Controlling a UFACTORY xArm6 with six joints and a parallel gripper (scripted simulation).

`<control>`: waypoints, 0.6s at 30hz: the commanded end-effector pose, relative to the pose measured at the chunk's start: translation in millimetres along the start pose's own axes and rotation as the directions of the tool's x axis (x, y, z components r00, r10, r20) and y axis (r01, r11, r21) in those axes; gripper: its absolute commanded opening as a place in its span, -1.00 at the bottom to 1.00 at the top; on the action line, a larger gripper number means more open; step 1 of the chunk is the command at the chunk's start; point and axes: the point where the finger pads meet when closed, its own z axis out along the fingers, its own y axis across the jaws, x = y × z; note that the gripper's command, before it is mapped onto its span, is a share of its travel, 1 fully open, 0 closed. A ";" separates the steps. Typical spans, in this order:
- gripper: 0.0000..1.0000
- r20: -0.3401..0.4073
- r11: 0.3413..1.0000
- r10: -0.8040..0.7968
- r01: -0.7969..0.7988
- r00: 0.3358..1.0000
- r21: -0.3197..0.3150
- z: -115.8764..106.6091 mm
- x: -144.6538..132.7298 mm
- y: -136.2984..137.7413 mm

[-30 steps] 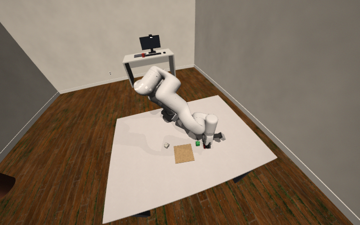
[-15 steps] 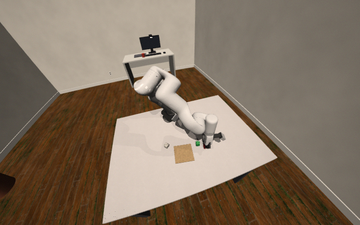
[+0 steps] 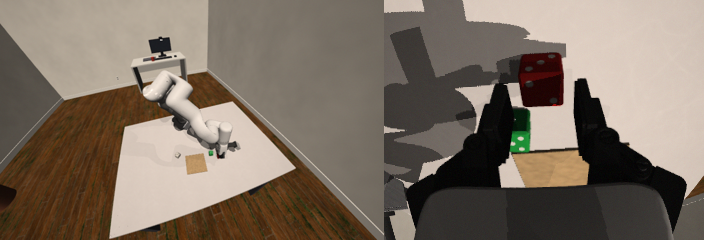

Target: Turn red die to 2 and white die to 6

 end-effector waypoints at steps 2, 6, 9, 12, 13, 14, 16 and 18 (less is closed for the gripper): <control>-0.05 -0.003 1.000 0.001 -0.001 1.000 -0.003 2.5 0.8 1.1; -0.05 -0.003 1.000 0.001 -0.001 1.000 -0.003 7.4 0.8 1.2; -0.05 -0.003 1.000 0.001 -0.001 1.000 -0.003 11.4 0.8 1.2; -0.05 -0.003 1.000 0.001 -0.001 1.000 -0.003 17.8 0.8 1.2; -0.05 -0.003 1.000 0.001 -0.001 1.000 -0.003 19.9 0.8 1.2; -0.05 -0.003 1.000 0.001 -0.001 1.000 -0.003 21.9 0.8 1.2; -0.05 -0.003 1.000 0.001 -0.001 1.000 -0.003 25.5 0.8 1.2; -0.05 -0.003 1.000 0.001 -0.001 1.000 -0.003 28.4 0.9 1.2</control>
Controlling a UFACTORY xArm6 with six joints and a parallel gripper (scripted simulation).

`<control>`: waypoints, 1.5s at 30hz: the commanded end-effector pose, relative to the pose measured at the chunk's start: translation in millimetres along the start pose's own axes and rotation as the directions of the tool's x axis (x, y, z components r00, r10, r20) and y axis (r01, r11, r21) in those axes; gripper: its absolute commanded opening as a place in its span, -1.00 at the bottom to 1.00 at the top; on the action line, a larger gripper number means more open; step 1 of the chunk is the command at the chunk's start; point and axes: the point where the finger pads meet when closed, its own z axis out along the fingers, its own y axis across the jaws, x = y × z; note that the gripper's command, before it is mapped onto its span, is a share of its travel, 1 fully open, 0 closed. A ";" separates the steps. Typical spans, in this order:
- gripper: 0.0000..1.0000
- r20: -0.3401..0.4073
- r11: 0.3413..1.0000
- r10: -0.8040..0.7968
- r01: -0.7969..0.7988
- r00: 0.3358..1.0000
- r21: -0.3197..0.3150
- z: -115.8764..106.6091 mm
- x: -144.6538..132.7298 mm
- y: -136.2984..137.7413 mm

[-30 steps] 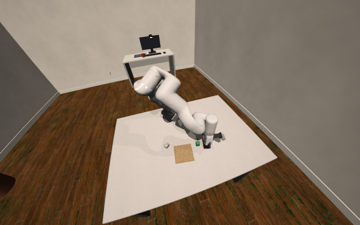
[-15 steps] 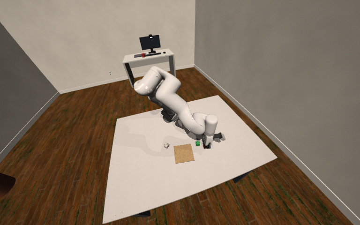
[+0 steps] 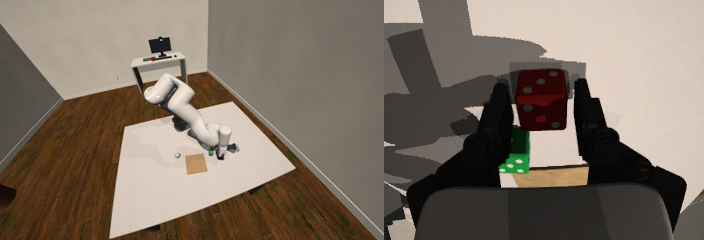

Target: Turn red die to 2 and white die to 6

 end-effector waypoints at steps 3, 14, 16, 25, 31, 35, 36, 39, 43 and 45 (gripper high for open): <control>-0.05 -0.003 1.000 0.001 -0.001 1.000 -0.004 8.0 1.1 1.6; -0.05 -0.003 1.000 0.001 -0.001 1.000 -0.004 9.2 1.1 1.6; -0.05 -0.003 1.000 0.001 -0.001 1.000 -0.004 9.2 1.1 1.6; -0.05 -0.003 1.000 0.001 -0.001 1.000 -0.004 9.2 1.1 1.6; -0.05 -0.003 1.000 0.001 -0.001 1.000 -0.004 9.2 1.1 1.6; -0.05 -0.003 1.000 0.001 -0.001 1.000 -0.004 9.2 1.1 1.6; -0.05 -0.003 1.000 0.001 -0.001 1.000 -0.004 9.2 1.1 1.6; -0.05 -0.003 1.000 0.001 -0.001 1.000 -0.004 9.2 1.1 1.6; -0.05 -0.003 1.000 0.001 -0.001 1.000 -0.004 9.2 1.1 1.6; -0.47 -0.003 1.000 0.001 -0.001 1.000 -0.004 9.2 1.1 1.6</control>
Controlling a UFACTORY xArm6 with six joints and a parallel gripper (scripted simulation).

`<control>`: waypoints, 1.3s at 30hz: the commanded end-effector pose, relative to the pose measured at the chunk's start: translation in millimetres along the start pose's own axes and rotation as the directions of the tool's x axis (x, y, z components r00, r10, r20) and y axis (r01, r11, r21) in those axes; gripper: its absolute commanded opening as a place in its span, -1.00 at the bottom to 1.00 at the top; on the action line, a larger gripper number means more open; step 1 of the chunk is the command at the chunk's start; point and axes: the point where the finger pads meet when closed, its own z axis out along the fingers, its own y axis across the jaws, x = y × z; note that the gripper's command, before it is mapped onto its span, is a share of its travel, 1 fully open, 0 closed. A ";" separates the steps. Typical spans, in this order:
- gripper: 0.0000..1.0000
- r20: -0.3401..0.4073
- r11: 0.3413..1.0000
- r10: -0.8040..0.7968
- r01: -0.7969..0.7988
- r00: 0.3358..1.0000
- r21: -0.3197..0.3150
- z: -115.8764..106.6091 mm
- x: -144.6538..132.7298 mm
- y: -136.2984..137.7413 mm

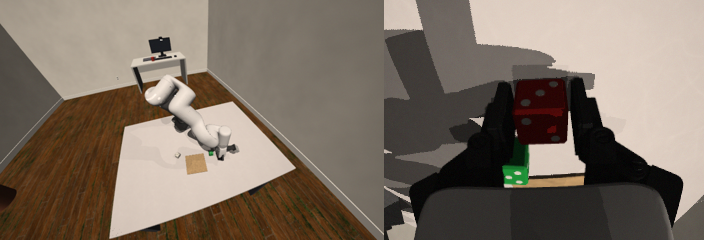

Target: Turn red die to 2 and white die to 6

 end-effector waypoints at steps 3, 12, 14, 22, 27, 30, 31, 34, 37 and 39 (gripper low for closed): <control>-0.47 -0.003 1.000 0.001 -0.001 1.000 -0.003 -1.4 0.8 1.2; -0.47 -0.003 1.000 0.001 -0.001 1.000 -0.003 -1.4 0.8 1.2; -0.47 -0.003 1.000 0.001 -0.001 1.000 -0.003 -1.4 0.8 1.2; -0.47 -0.003 1.000 0.001 -0.001 1.000 -0.003 -1.4 0.8 1.2; -0.47 -0.003 1.000 0.001 -0.001 1.000 -0.003 -1.4 0.8 1.2; -0.47 -0.003 1.000 0.001 -0.001 1.000 -0.003 -1.4 0.8 1.2; -0.47 -0.003 1.000 0.001 -0.001 1.000 -0.003 -1.4 0.8 1.2; -0.47 -0.003 1.000 0.001 -0.001 1.000 -0.003 -1.4 0.8 1.2; -0.47 -0.003 1.000 0.001 -0.001 1.000 -0.003 -4.6 0.8 1.2; -0.47 -0.003 1.000 0.001 -0.001 1.000 -0.003 -10.7 0.8 1.2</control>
